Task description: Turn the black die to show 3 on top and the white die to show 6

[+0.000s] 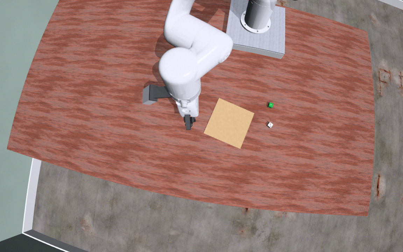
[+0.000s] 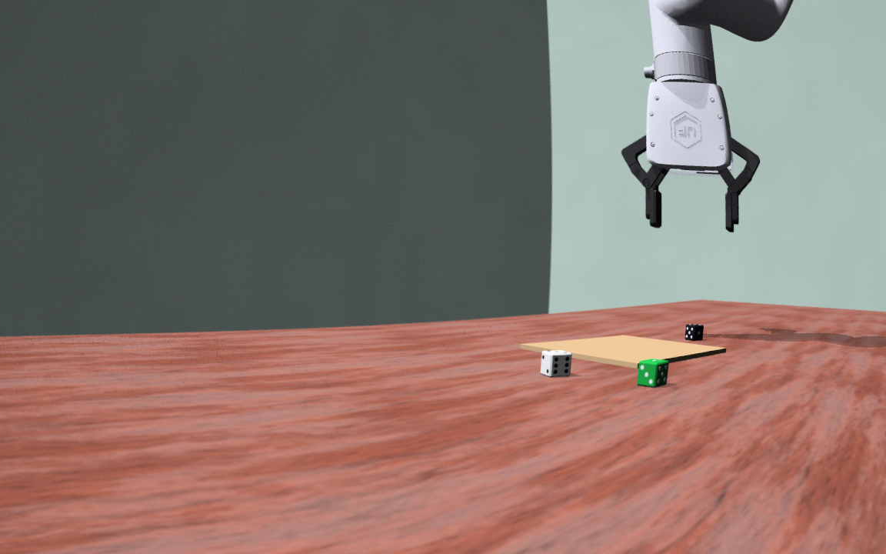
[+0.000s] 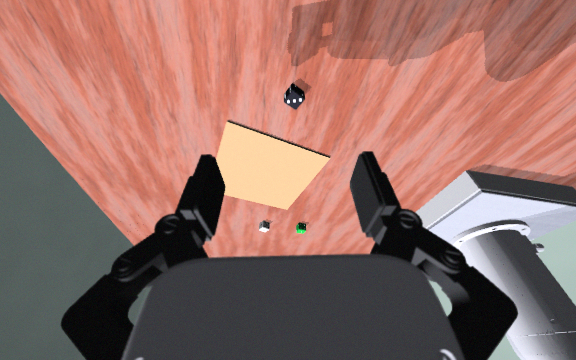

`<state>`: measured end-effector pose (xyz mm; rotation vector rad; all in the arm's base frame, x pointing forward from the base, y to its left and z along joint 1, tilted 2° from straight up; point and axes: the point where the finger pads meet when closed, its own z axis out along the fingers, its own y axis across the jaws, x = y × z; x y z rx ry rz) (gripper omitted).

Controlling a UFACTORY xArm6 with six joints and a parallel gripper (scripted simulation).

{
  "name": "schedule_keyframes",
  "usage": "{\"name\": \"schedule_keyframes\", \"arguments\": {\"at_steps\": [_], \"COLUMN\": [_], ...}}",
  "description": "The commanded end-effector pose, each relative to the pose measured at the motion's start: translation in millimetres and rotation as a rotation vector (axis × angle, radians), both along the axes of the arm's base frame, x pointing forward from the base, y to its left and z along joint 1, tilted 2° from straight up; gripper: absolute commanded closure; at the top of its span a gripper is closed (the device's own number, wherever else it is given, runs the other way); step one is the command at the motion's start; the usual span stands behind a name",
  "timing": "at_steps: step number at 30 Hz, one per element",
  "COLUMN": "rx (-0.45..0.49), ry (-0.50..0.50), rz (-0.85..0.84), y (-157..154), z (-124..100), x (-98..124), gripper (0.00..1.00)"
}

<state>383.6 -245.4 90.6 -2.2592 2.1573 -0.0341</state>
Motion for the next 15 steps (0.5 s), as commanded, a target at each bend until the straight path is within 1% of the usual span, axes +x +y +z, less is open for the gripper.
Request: {"name": "schedule_keyframes", "arguments": {"at_steps": [1,6,8,9,10,13,15], "rx": [-0.01,-0.006,-0.004,-0.004,-0.003,0.0,0.0], "ry": [0.002,0.001,0.001,0.0,0.0,-0.001,-0.001], "rz": [-0.174,-0.298,-0.379,-0.382,-0.44,-0.53,-0.551], "y": [-0.4,0.0,0.2,0.2,0.3,0.6,0.7], "z": [-1.2,-3.4,-4.8,-4.8,-5.8,-7.4,-7.8], "x": [0.5,-0.1,-0.5,-0.6,-0.9,-1.3,-1.4], "gripper": [0.0,0.0,0.0,0.0,0.0,0.0,0.0]}}
